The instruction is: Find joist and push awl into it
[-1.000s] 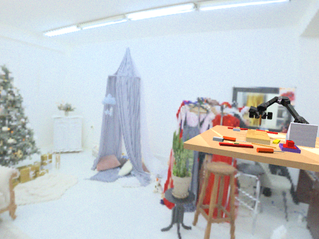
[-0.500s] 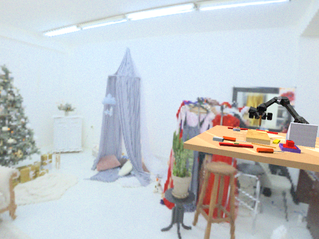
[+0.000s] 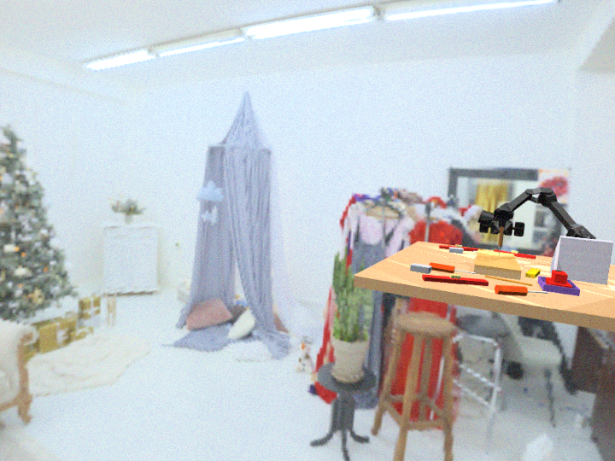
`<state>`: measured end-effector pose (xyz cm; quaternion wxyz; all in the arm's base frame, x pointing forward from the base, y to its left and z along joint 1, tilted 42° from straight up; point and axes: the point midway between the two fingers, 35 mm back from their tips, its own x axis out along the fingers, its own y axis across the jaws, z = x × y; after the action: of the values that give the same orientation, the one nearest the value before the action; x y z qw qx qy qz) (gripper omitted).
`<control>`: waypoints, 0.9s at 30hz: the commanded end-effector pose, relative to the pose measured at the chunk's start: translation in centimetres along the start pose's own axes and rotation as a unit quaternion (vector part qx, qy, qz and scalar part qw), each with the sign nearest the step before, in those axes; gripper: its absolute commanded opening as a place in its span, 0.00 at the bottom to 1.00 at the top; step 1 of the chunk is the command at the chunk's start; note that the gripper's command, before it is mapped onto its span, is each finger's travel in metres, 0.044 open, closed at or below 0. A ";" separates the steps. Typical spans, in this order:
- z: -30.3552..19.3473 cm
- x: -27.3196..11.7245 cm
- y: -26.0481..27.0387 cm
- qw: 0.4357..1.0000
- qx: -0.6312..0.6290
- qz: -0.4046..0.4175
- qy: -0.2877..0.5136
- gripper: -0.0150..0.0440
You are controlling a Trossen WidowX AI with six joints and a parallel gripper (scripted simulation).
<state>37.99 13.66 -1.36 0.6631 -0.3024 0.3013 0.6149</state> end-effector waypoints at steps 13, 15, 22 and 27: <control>-1.8 0.5 0.1 1.000 -0.003 0.002 -0.004 0.25; -2.2 0.5 0.1 1.000 -0.003 0.002 -0.004 0.25; -3.3 0.7 0.1 1.000 -0.003 0.002 -0.004 0.25; -4.2 0.8 0.1 1.000 -0.003 0.002 -0.003 0.25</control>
<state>37.87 11.23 -4.06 0.6630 -0.3013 0.3000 0.6162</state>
